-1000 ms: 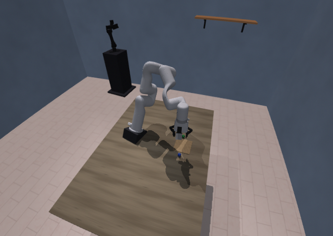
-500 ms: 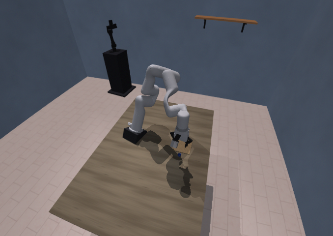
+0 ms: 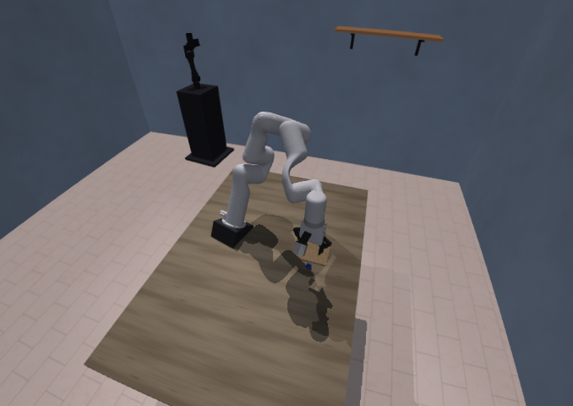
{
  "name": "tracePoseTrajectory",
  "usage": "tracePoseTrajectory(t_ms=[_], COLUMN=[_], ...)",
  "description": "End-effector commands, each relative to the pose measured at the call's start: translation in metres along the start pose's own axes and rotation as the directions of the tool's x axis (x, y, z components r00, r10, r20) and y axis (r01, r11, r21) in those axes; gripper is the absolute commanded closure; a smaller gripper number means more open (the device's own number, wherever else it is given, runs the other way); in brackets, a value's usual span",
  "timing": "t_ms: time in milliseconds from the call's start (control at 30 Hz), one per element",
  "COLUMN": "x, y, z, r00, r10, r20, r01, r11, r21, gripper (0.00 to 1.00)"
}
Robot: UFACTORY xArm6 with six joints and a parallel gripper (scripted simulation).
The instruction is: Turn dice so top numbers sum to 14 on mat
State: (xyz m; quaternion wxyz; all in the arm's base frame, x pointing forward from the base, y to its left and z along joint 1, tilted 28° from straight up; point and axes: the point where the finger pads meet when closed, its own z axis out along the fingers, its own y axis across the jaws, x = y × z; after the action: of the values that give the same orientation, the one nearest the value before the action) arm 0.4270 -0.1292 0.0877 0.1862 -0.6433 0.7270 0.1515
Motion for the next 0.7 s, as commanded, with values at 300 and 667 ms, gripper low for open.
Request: tracePoseTrajectory(t_ms=[300, 667], x=[0.0, 0.0], y=[-0.002, -0.002], z=[0.05, 0.05], r00=[1.0, 1.0], r10=[0.0, 0.0], r20=[-0.001, -0.001], r01=[0.0, 0.0], r11=[1.0, 1.0], r21=[0.003, 0.003], gripper=[0.64, 0.64])
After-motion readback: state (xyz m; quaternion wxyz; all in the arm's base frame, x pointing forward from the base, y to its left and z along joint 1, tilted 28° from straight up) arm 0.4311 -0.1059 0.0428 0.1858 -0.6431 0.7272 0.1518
